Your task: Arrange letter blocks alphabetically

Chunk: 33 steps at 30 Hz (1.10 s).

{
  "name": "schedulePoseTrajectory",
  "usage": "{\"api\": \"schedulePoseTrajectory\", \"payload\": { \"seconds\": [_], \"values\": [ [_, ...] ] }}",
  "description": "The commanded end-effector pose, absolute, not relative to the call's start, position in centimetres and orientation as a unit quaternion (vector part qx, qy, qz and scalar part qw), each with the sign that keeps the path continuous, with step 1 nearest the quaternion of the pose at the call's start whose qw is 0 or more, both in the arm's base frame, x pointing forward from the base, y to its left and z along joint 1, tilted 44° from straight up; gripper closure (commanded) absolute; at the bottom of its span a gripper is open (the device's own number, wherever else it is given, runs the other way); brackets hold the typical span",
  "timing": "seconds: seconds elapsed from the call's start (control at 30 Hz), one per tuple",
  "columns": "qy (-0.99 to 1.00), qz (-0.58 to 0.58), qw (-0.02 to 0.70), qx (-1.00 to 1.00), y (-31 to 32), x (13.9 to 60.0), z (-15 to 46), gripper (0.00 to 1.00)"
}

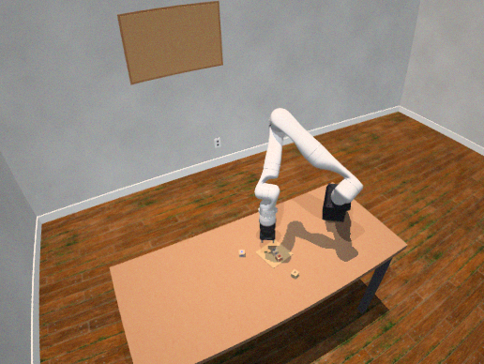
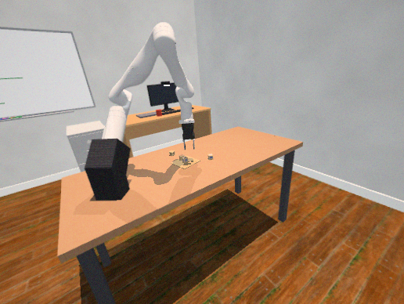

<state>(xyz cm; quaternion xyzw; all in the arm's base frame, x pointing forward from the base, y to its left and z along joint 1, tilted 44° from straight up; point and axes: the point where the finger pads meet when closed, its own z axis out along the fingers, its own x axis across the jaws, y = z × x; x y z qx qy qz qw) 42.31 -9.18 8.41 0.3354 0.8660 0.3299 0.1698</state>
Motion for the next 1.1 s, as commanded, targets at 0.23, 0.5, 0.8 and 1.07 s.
{"api": "schedulePoseTrajectory", "payload": {
  "seconds": [0.23, 0.5, 0.8, 1.07],
  "values": [
    [0.775, 0.351, 0.092, 0.518, -11.6, 45.2, 8.6, 0.0],
    [0.691, 0.361, 0.04, 0.624, -13.1, 47.2, 9.1, 0.0],
    [0.555, 0.368, -0.028, 0.746, -15.3, 50.1, 10.1, 0.0],
    [0.477, 0.371, -0.06, 0.795, -16.5, 51.9, 10.9, 0.0]
  ]
}}
